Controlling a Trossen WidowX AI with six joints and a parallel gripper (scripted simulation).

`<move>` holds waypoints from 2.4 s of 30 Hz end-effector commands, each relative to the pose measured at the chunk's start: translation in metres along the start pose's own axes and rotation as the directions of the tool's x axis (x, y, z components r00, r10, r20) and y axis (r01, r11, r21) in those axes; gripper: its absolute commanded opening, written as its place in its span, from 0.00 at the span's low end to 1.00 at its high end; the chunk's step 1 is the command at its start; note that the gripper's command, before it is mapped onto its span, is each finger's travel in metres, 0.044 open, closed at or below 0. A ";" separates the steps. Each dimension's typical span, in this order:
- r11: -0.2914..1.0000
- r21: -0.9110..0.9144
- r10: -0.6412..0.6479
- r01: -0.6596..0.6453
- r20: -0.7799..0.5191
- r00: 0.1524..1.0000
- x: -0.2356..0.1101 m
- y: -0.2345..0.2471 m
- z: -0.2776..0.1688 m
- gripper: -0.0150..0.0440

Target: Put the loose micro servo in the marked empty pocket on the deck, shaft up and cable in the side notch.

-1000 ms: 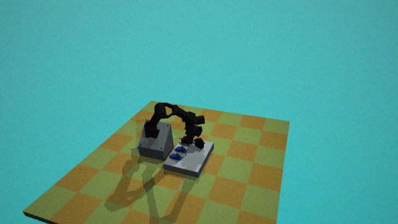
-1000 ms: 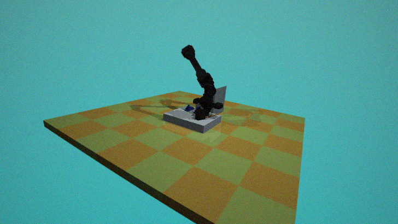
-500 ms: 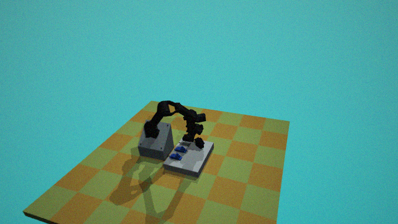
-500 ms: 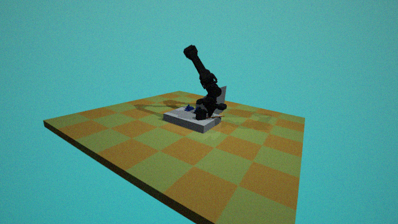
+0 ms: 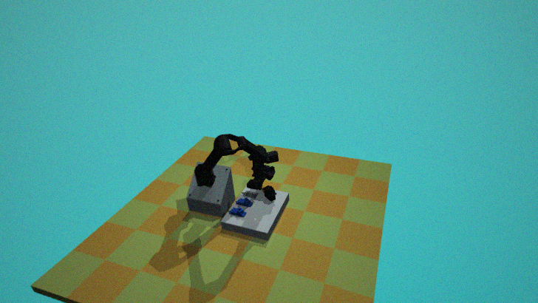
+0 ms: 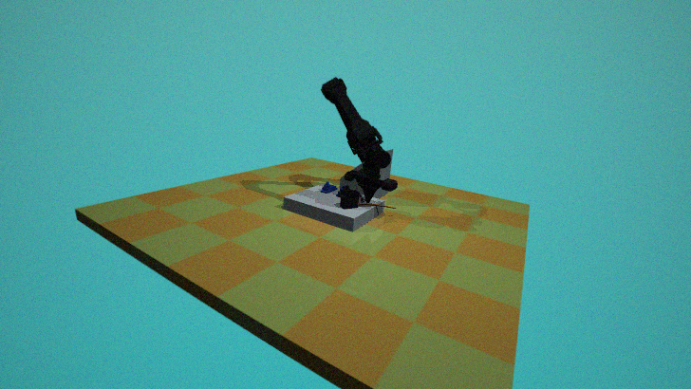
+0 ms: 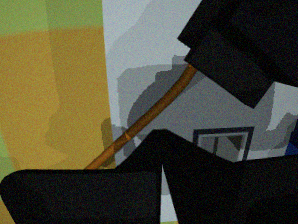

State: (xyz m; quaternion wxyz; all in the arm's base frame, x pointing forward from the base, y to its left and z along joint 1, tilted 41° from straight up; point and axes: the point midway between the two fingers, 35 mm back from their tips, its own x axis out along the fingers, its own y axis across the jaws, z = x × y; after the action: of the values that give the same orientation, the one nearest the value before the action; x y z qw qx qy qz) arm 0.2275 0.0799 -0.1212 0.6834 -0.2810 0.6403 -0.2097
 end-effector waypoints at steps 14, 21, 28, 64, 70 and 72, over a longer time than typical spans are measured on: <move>0.984 0.175 0.019 -0.020 0.009 1.000 -0.058 -0.008 0.028 0.61; 0.925 0.379 0.016 -0.019 0.010 1.000 -0.084 -0.030 0.056 0.92; 0.920 0.391 0.016 -0.018 0.010 1.000 -0.077 -0.032 0.057 1.00; 0.920 0.392 0.014 -0.017 0.010 1.000 -0.039 -0.032 0.058 0.45; 0.920 0.392 0.014 -0.017 0.010 1.000 -0.043 -0.032 0.058 0.32; 0.920 0.392 0.015 -0.017 0.010 1.000 -0.050 -0.032 0.058 0.25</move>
State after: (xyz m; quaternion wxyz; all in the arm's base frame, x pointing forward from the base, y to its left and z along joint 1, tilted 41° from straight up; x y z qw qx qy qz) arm 0.2818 0.0884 -0.0679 0.7266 -0.1353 0.5881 -0.3283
